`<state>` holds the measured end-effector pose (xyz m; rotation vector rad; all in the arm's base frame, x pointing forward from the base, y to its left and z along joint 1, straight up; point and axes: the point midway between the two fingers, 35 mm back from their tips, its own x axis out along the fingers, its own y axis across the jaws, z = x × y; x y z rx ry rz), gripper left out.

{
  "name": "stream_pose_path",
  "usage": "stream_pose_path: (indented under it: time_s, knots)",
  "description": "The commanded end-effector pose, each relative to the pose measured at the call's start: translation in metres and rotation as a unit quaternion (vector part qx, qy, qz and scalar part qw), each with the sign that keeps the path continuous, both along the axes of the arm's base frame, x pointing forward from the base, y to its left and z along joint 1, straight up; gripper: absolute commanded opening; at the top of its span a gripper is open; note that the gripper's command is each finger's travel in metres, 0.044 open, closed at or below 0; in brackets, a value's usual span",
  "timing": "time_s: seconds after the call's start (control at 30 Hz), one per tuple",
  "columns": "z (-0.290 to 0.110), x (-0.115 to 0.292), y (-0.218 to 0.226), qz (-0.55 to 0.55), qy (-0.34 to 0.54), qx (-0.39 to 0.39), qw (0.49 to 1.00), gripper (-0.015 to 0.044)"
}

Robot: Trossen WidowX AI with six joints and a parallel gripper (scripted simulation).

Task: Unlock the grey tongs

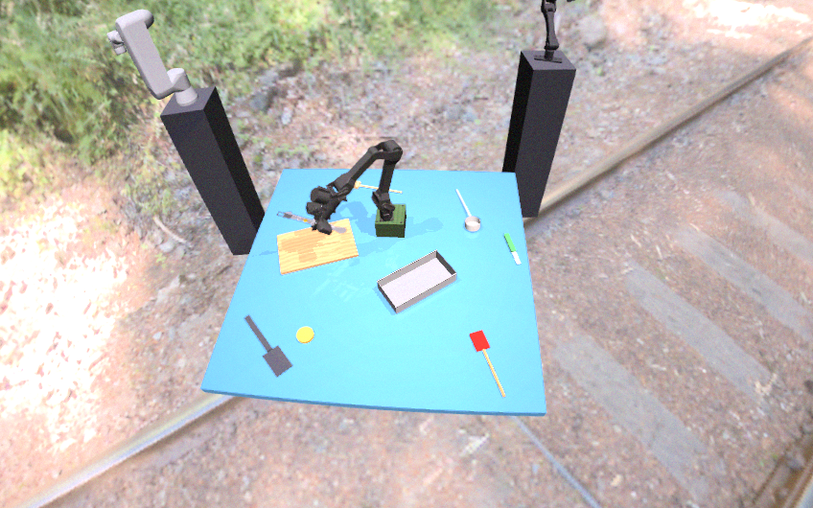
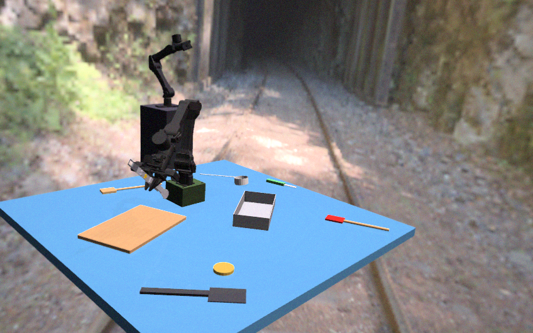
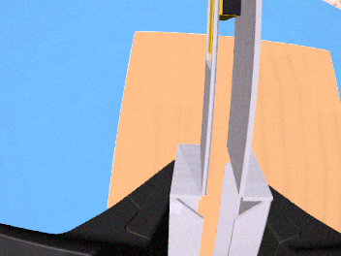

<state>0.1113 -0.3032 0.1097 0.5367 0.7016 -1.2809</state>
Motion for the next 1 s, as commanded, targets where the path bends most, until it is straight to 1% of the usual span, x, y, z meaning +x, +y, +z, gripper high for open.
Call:
stream_pose_path:
  time_s: [0.0,0.47,0.97]
  knots:
    - [0.0,0.002,-0.005,0.0,0.005,0.028,1.0,-0.015]
    - [-0.002,0.004,-0.013,0.0,0.031,0.141,0.99,-0.015]
    - [-0.002,0.003,-0.016,-0.003,0.052,0.263,0.963,-0.015]
